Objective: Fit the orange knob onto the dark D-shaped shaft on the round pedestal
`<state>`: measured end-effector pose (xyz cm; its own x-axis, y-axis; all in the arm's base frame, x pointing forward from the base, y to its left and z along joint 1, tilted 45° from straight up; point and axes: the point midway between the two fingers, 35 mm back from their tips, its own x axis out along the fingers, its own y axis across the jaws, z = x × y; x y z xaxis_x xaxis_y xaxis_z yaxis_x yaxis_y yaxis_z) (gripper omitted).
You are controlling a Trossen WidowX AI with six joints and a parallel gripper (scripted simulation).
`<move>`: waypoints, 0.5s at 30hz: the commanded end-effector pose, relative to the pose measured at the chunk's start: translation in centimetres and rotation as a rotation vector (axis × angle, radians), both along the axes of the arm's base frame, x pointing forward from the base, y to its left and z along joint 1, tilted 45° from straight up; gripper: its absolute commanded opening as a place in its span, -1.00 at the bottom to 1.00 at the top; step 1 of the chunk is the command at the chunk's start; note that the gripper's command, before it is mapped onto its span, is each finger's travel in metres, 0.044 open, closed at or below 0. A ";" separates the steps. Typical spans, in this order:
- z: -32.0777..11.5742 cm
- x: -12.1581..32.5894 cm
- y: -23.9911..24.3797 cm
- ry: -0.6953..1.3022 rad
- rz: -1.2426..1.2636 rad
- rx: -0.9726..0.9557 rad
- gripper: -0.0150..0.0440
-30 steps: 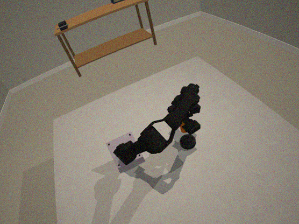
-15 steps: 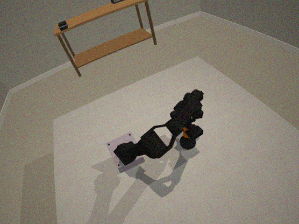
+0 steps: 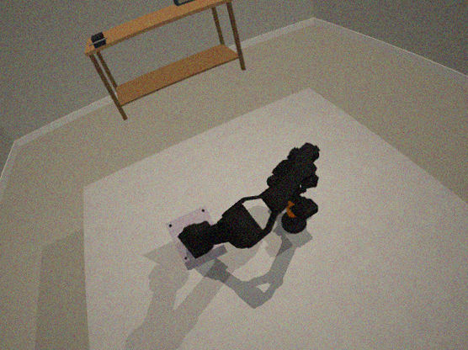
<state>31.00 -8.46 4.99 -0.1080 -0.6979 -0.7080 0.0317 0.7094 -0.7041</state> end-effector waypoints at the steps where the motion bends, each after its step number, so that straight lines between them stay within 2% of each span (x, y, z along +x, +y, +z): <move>1: 0.0 0.1 -0.2 -0.002 0.004 -0.004 -0.49; 15: 0.3 -0.2 0.1 -0.002 0.004 -0.003 -0.49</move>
